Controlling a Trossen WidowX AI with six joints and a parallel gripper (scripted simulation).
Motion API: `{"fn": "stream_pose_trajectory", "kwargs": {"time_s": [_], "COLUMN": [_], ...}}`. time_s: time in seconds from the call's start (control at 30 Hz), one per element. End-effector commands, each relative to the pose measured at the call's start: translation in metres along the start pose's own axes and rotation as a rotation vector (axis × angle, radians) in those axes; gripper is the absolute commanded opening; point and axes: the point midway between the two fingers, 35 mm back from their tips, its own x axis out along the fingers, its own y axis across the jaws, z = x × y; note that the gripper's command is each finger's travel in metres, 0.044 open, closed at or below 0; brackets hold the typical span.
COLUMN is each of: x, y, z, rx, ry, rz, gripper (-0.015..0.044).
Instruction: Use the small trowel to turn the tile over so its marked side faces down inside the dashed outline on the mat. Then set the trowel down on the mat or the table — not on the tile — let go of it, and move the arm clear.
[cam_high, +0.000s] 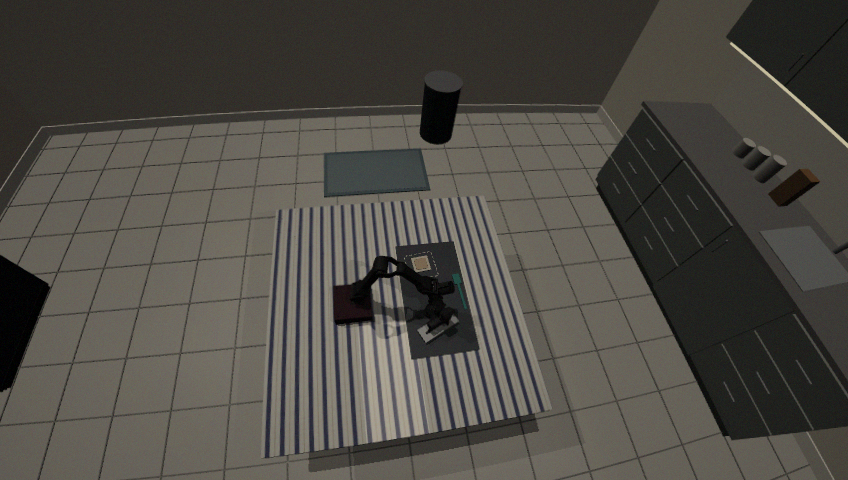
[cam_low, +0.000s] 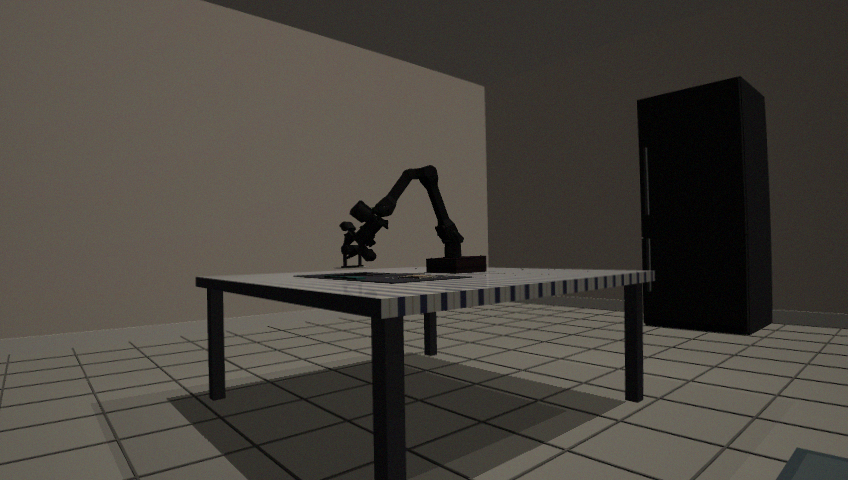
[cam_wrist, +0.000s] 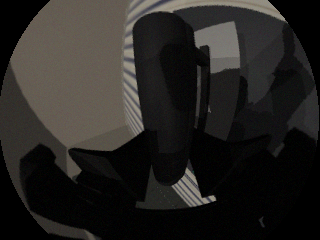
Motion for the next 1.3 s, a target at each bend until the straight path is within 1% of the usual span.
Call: {"fn": "stream_pose_trajectory", "kwargs": {"time_s": [0.0, 0.53, 0.9, 0.93, 1.2, 1.27], "x": [0.004, 0.019, 0.019, 0.019, 0.019, 0.014], "y": [-0.002, -0.020, -0.020, -0.020, -0.020, -0.020], "z": [0.001, 0.000, 0.000, 0.000, 0.000, 0.000], "rx": [0.007, 0.007, 0.007, 0.007, 0.007, 0.007], "ry": [-0.005, -0.005, -0.005, -0.005, -0.005, -0.005], "rz": [0.010, 0.006, 0.006, 0.006, 0.006, 0.005], "gripper": [0.0000, 0.0000, 0.0289, 0.0300, 0.0300, 0.0300]}}
